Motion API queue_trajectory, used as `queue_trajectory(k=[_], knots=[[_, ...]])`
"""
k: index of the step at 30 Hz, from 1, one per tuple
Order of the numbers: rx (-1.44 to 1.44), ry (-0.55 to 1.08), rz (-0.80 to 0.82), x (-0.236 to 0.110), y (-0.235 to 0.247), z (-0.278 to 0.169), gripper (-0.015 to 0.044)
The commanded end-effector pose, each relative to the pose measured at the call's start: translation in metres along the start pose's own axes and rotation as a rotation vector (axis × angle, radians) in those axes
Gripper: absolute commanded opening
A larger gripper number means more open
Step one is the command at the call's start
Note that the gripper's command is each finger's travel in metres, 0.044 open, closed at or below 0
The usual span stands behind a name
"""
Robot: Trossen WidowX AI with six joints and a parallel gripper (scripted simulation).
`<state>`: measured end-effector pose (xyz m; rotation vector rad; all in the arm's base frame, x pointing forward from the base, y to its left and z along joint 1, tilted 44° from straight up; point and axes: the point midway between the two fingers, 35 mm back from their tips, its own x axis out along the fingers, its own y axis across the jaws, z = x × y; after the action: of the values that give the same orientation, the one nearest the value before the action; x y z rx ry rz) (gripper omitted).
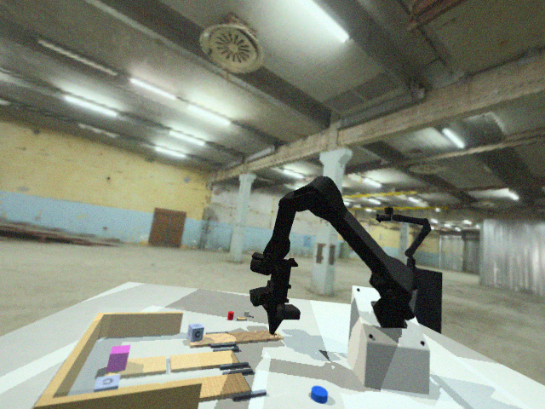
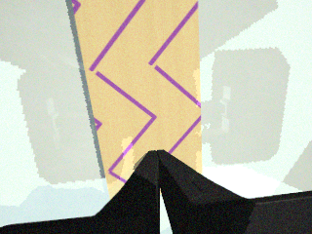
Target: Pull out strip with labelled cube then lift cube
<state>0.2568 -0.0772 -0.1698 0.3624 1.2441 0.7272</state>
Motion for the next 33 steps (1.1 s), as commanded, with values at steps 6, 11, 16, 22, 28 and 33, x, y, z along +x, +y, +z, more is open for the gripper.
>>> queue_trajectory(k=[6, 11, 16, 22, 28, 33], knots=[[0.012, 0.026, 0.015, 0.0053, 0.0052, -0.0218, 0.0], [0.012, 0.026, 0.015, 0.0053, 0.0052, -0.0219, 0.0], [0.012, 0.026, 0.015, 0.0053, 0.0052, -0.0219, 0.0], [0.012, 0.026, 0.015, 0.0053, 0.0052, -0.0219, 0.0], [0.012, 0.026, 0.015, 0.0053, 0.0052, -0.0219, 0.0], [0.012, 0.026, 0.015, 0.0053, 0.0052, -0.0219, 0.0]])
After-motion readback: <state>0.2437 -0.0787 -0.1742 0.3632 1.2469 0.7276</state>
